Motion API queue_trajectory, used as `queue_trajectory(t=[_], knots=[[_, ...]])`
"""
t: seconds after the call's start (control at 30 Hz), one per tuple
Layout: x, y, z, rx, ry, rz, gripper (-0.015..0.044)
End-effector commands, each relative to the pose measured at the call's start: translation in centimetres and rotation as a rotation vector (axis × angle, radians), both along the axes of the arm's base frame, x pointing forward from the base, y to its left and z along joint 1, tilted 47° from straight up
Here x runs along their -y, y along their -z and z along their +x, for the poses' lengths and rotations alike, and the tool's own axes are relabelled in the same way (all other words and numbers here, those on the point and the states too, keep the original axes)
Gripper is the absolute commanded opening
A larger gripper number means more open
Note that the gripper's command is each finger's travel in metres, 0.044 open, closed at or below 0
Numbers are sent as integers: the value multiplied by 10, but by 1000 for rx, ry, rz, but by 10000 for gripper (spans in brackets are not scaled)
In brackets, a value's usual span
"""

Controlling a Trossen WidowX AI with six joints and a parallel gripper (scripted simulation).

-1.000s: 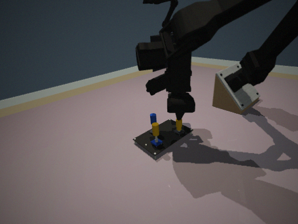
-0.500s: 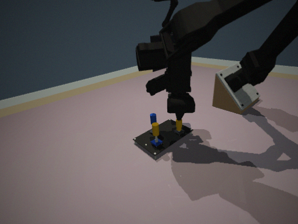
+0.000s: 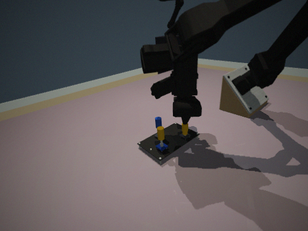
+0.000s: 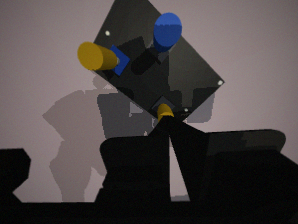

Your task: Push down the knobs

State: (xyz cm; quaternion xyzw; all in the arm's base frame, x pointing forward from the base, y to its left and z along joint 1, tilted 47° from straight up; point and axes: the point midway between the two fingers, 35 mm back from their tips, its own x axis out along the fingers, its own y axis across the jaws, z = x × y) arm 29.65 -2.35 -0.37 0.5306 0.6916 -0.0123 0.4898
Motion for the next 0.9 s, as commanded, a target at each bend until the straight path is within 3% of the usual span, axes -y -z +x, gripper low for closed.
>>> queue_trajectory(t=[0.0,0.87], knots=[[-3,1,1,1,-5,3,0],[3,-4,1,1,-5,3,0]])
